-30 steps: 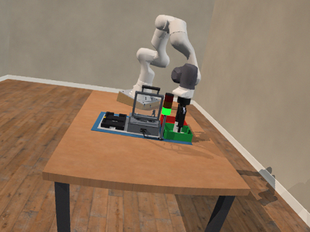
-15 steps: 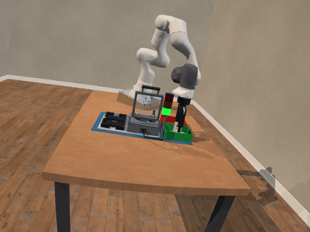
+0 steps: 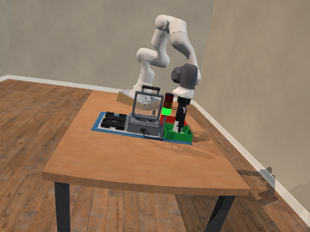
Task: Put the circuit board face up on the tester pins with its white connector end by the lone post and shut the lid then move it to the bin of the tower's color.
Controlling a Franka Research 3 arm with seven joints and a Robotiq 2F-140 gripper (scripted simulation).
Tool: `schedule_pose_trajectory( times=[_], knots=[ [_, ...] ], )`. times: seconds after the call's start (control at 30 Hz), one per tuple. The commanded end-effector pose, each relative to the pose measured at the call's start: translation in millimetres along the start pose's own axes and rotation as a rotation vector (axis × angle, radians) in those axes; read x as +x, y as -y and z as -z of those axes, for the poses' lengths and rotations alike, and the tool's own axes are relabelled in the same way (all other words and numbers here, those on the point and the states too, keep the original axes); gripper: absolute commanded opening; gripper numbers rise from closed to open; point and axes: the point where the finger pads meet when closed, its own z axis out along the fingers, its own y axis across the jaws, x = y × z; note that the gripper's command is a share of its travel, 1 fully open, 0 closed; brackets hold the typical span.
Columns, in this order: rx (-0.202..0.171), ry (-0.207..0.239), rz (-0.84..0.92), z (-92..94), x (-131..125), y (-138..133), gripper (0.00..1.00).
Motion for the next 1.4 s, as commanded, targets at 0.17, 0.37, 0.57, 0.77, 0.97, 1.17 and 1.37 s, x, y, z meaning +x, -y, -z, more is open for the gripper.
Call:
schedule_pose_trajectory(
  times=[0.17, 0.37, 0.57, 0.77, 0.97, 1.17, 1.37],
  knots=[
    [0.003, -0.001, -0.001, 0.1, 0, 1, 0.58],
    [0.003, -0.001, -0.001, 0.1, 0, 1, 0.58],
    [0.003, -0.001, -0.001, 0.1, 0, 1, 0.58],
    [0.003, -0.001, -0.001, 0.1, 0, 1, 0.58],
    [0.003, -0.001, -0.001, 0.1, 0, 1, 0.58],
    [0.003, -0.001, -0.001, 5.8, 0, 1, 0.58],
    [0.003, -0.001, -0.001, 33.3, 0, 1, 0.58]
  ],
)
